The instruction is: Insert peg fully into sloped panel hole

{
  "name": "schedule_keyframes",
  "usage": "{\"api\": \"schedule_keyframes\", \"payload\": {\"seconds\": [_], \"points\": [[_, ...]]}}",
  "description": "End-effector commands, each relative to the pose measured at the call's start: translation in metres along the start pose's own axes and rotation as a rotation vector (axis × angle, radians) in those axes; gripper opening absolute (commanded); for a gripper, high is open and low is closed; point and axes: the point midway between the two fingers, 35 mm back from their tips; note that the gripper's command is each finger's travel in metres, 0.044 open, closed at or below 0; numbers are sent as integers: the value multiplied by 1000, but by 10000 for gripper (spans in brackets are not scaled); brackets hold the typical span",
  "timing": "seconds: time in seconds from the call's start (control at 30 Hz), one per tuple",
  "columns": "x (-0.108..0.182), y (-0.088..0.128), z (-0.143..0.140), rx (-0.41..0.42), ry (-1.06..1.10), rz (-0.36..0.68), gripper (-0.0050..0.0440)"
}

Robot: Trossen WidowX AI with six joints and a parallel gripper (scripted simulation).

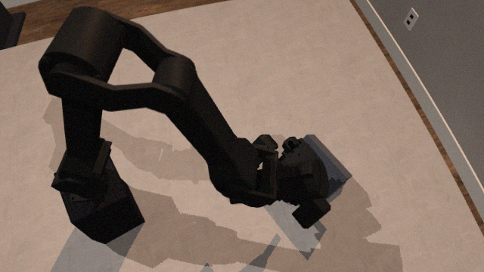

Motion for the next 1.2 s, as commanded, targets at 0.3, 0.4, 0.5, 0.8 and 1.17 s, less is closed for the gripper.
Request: {"api": "schedule_keyframes", "payload": {"seconds": [0.3, 0.4, 0.5, 0.8, 1.17], "points": [[-15, 4, -5, 10, 15, -21, 0], [-15, 4, -5, 10, 15, -21, 0], [-15, 1, -5, 10, 15, -22, 0], [-10, -8, -3, 10, 14, -22, 0], [-9, -8, -3, 10, 14, -22, 0]]}}
Point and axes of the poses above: the point midway between the two fingers, 35 mm back from their tips, its own y axis back along the fingers, its own z axis across the jaws, x = y × z, and after that the axes turned 5 degrees about -y, right-handed
